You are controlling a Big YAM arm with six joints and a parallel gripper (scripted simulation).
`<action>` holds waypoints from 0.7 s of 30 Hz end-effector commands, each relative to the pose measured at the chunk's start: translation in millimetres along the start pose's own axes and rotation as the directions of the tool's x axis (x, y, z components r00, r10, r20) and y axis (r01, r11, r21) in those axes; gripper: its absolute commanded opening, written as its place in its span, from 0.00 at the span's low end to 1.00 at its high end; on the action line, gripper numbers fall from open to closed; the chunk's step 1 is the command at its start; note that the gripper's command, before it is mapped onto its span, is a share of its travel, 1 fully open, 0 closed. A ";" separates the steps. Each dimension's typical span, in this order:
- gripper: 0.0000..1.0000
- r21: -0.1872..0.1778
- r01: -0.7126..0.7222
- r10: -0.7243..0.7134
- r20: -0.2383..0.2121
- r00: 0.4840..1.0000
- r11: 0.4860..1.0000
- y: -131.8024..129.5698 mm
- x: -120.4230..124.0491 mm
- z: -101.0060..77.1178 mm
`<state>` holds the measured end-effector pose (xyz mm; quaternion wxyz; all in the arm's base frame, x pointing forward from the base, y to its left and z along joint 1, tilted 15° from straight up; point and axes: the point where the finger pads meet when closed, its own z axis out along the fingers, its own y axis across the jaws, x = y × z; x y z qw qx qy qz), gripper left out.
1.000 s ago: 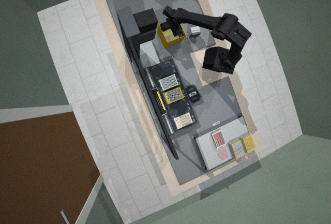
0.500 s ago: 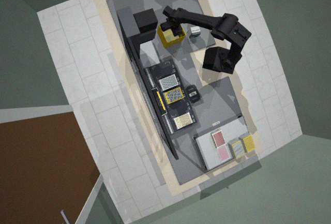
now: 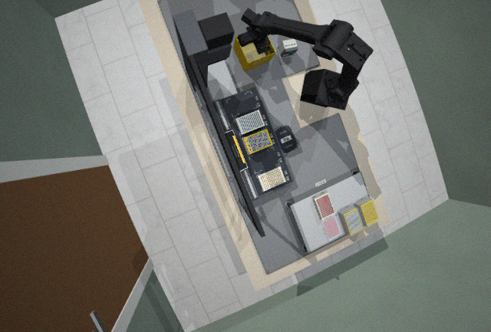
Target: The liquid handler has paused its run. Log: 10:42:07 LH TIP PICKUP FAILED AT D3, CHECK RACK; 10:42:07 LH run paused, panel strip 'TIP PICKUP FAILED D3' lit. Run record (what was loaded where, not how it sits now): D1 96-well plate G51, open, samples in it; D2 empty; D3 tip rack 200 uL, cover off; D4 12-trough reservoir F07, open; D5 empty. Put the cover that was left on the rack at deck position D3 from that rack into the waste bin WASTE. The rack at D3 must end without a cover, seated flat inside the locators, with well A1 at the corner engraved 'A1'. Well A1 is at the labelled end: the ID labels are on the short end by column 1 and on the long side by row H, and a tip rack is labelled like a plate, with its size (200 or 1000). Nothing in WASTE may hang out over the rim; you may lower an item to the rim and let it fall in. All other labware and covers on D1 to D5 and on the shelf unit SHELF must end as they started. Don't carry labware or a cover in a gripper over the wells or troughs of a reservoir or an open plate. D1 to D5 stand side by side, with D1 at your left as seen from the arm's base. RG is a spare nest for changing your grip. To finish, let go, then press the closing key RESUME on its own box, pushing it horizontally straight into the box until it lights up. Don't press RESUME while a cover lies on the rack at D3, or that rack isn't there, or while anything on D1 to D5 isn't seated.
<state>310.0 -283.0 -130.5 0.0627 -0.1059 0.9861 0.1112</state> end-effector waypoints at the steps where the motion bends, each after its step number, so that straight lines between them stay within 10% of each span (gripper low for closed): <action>1: 1.00 0.000 -0.011 0.011 0.006 1.000 1.000 1.9 -2.7 7.3; 21: 1.00 0.055 0.005 -0.007 0.035 0.999 0.998 -21.7 -12.5 -50.8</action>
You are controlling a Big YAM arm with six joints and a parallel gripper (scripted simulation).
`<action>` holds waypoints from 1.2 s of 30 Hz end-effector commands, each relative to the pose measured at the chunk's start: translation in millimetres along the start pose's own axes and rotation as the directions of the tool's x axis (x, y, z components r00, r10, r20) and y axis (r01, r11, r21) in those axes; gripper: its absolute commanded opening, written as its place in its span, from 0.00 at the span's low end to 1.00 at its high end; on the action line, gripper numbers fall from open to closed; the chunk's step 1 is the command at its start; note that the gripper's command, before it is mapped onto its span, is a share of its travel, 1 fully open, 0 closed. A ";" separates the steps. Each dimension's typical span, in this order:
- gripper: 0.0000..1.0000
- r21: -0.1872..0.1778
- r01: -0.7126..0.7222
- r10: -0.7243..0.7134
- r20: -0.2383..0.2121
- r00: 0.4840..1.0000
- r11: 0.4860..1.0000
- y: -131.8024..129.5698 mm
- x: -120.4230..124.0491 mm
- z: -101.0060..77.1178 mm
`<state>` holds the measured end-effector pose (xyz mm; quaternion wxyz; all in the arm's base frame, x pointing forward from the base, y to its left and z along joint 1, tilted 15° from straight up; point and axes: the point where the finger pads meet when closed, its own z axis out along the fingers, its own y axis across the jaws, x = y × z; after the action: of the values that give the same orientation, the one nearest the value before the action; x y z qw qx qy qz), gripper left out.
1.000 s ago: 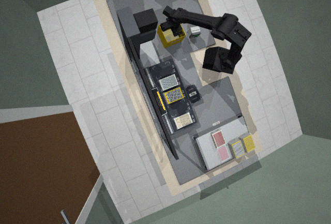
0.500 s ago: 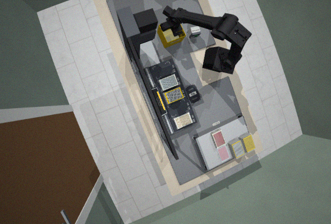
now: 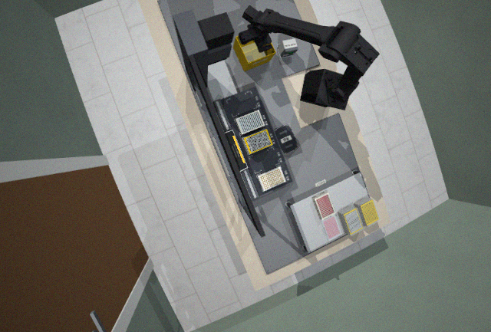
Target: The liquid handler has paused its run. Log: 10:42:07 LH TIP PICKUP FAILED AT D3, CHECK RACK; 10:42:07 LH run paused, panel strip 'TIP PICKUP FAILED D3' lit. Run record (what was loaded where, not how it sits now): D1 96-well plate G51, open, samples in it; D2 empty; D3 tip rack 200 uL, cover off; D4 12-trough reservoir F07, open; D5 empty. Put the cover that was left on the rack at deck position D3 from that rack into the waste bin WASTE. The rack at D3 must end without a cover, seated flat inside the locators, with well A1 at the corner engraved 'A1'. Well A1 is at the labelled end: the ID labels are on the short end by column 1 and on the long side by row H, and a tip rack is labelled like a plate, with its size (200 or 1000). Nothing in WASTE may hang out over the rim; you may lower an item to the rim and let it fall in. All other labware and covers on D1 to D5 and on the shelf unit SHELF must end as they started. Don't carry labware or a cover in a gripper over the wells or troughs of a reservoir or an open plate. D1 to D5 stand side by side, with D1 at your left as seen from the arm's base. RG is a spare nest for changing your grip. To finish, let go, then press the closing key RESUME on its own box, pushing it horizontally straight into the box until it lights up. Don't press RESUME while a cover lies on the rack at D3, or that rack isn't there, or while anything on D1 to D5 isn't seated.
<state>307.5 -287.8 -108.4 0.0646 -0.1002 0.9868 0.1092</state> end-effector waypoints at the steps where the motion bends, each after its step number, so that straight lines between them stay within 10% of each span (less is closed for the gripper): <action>1: 1.00 0.050 0.014 -0.015 0.031 0.999 0.999 -22.8 -12.2 -29.8; 36: 1.00 0.056 0.014 -0.016 0.030 0.999 0.998 -22.6 -11.3 -84.3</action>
<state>300.9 -297.9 -57.7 0.0638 -0.0961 0.9870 0.1118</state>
